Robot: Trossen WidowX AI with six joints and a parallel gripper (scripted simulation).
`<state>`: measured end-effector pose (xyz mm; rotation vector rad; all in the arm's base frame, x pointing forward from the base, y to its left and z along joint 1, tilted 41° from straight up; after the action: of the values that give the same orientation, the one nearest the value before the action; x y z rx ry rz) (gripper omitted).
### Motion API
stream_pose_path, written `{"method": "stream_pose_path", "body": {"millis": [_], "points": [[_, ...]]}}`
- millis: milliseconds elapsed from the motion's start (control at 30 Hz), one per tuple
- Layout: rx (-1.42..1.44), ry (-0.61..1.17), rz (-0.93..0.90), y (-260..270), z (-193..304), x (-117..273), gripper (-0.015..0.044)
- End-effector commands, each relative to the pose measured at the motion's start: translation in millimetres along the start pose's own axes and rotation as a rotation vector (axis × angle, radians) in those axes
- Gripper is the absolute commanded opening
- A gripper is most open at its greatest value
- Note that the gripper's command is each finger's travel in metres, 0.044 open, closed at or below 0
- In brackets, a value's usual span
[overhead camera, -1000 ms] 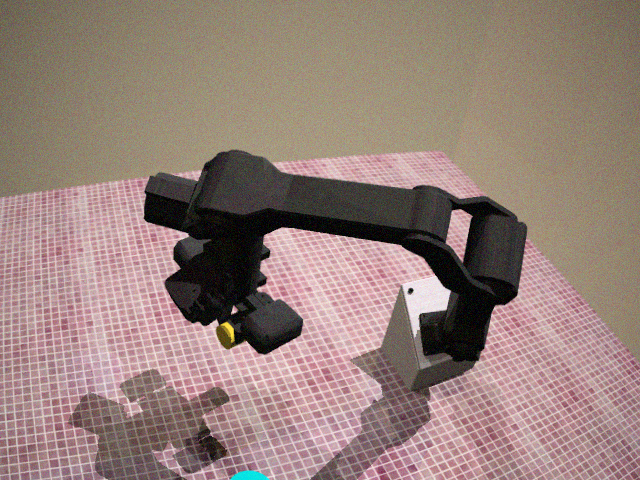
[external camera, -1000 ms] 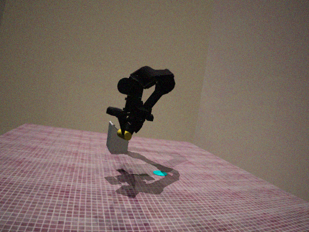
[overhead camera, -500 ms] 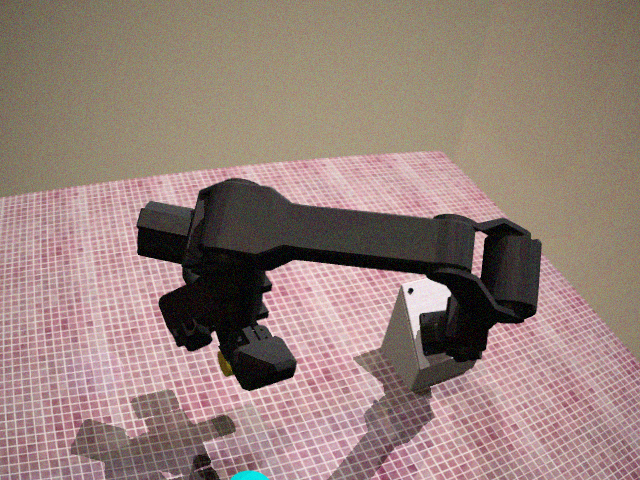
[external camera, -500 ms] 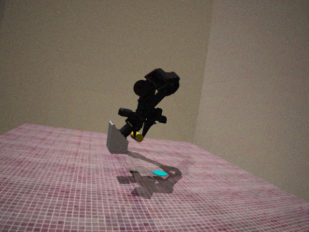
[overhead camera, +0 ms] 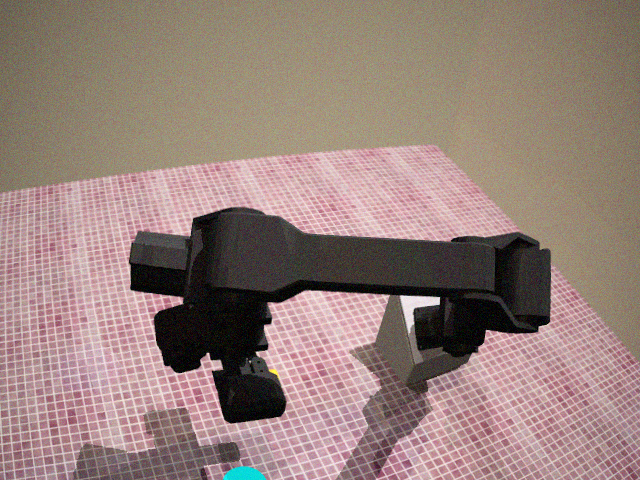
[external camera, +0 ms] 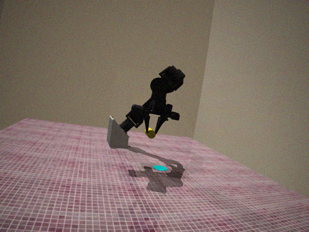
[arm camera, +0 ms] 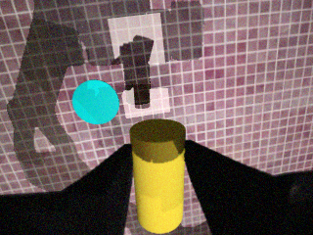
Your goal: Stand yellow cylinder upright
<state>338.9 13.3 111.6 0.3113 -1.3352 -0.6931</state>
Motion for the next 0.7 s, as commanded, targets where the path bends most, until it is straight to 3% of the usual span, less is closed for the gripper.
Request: {"method": "stream_pose_path", "body": {"millis": [0, 667], "points": [[-0.049, -0.006, -0.009, 12.3, 2.3, 2.9, 0.0105], [-0.299, 0.01, -0.035, 59.4, 20.9, 5.0, 0.0105]]}}
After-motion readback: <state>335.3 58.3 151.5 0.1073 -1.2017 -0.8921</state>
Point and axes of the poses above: the point midway between the two fingers, 35 mm back from their tips, its own x axis back along the fingers, its own y axis across the jaws, z = x × y, the point moved 1 cm from there along x, back along the fingers, and after that the axes turned 15 degrees about -x, right-handed, at the moved point
